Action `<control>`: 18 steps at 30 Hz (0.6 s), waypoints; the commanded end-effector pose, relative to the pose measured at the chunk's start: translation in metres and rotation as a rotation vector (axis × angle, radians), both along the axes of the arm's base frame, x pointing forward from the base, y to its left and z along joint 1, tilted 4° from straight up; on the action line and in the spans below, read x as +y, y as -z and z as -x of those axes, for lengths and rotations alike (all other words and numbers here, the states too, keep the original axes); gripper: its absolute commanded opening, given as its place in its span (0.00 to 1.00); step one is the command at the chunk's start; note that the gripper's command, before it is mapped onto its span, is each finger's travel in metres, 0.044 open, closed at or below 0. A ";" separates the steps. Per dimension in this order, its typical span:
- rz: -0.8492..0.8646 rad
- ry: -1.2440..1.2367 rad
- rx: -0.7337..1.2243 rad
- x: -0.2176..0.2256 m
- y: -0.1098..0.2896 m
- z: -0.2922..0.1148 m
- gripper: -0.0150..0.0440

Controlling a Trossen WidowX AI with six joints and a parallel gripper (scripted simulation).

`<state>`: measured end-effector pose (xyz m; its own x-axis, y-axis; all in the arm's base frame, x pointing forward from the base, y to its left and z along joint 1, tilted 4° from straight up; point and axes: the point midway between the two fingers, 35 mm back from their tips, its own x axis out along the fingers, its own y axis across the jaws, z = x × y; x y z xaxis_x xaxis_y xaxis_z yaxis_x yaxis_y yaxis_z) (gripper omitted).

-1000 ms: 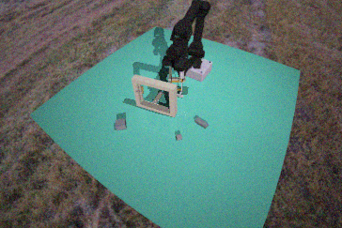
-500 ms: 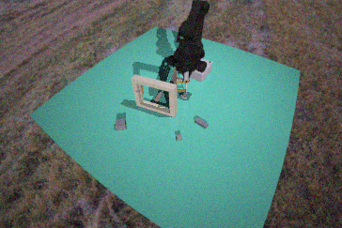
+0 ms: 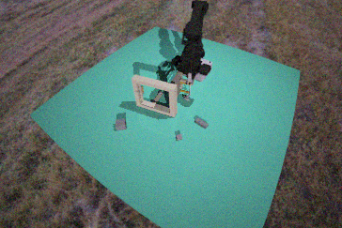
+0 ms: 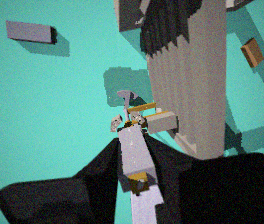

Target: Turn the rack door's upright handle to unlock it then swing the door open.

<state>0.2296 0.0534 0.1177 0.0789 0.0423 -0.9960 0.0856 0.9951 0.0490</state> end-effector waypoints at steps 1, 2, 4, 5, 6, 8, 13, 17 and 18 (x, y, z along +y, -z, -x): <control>-0.001 0.025 0.001 0.002 0.000 0.000 0.27; -0.001 0.025 0.001 0.002 0.000 0.000 0.27; -0.001 0.025 0.001 0.002 0.000 0.000 0.27; -0.001 0.025 0.001 0.002 0.000 0.000 0.27; -0.001 0.025 0.001 0.002 0.000 0.000 0.27; -0.001 0.025 0.001 0.002 0.000 0.000 0.27; -0.001 0.025 0.001 0.002 0.000 0.000 0.40; -0.001 0.025 0.001 0.002 0.000 0.000 0.58; -0.001 0.025 0.001 0.002 0.000 0.000 0.62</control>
